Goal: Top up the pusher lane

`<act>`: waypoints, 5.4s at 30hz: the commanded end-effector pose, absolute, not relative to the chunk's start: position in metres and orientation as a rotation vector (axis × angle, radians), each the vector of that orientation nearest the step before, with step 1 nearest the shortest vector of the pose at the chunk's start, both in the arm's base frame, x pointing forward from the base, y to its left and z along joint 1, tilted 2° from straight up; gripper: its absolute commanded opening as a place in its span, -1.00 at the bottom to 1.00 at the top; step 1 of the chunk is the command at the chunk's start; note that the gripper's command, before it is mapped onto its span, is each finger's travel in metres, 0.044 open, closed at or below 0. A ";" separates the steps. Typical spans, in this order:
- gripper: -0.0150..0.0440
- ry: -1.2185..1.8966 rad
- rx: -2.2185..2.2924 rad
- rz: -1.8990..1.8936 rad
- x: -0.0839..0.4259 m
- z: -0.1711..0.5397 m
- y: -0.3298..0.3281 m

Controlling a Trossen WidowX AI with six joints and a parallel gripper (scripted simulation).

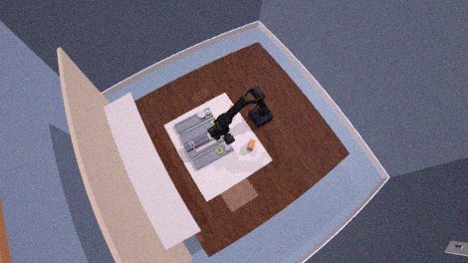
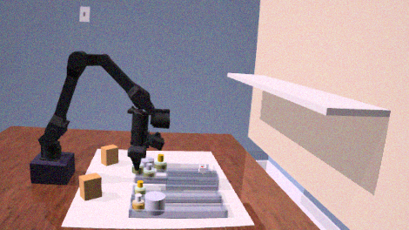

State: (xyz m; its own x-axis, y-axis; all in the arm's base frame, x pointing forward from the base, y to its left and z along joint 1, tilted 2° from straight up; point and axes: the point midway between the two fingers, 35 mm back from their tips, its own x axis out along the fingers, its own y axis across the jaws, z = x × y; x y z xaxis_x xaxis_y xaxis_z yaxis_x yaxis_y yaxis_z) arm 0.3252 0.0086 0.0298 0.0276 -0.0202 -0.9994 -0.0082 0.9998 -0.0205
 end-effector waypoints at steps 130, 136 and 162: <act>-0.49 1.508 -0.023 -0.001 0.354 0.035 0.010; -0.49 1.508 -0.023 -0.001 0.354 0.033 0.010; -0.49 1.508 -0.023 -0.001 0.354 0.025 0.009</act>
